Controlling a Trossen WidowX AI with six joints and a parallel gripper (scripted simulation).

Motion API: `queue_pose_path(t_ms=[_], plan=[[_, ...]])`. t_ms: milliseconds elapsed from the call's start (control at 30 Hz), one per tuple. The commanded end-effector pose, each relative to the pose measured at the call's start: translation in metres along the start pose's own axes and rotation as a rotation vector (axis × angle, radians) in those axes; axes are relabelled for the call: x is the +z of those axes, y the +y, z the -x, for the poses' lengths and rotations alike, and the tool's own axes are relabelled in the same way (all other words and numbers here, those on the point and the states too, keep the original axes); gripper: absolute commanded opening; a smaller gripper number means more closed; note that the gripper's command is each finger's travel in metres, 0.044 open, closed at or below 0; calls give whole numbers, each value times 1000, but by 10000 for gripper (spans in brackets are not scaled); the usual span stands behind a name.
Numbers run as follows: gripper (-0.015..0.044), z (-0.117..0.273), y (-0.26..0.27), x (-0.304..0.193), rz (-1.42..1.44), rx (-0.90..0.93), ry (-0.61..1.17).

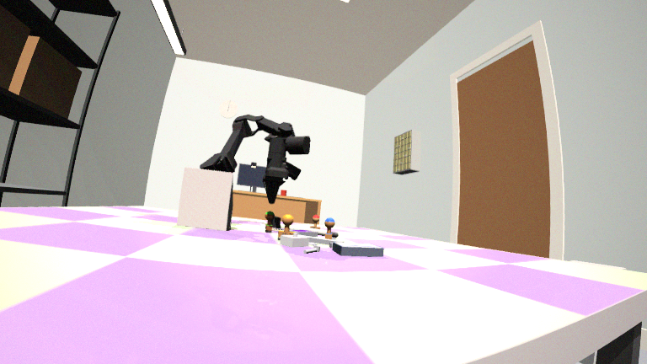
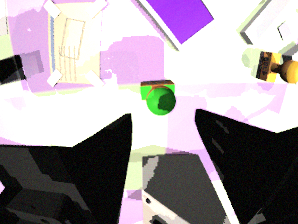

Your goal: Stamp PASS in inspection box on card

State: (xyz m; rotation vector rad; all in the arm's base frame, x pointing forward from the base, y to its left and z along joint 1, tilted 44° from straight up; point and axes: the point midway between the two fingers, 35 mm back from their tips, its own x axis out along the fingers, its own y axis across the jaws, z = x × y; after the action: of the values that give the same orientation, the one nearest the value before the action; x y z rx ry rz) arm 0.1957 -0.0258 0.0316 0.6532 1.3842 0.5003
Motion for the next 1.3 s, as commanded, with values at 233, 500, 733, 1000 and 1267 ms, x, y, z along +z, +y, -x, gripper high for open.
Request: queue_pose_path(t_ms=[233,500,733,1000,1267], plan=[[228,-20,-2,0,-7,0,7],[228,-33,-3,1,-7,0,6],[228,-44,-3,0,-7,1,6],[228,-57,-2,0,-6,4,6],[228,-68,-1,-2,-6,7,7]])
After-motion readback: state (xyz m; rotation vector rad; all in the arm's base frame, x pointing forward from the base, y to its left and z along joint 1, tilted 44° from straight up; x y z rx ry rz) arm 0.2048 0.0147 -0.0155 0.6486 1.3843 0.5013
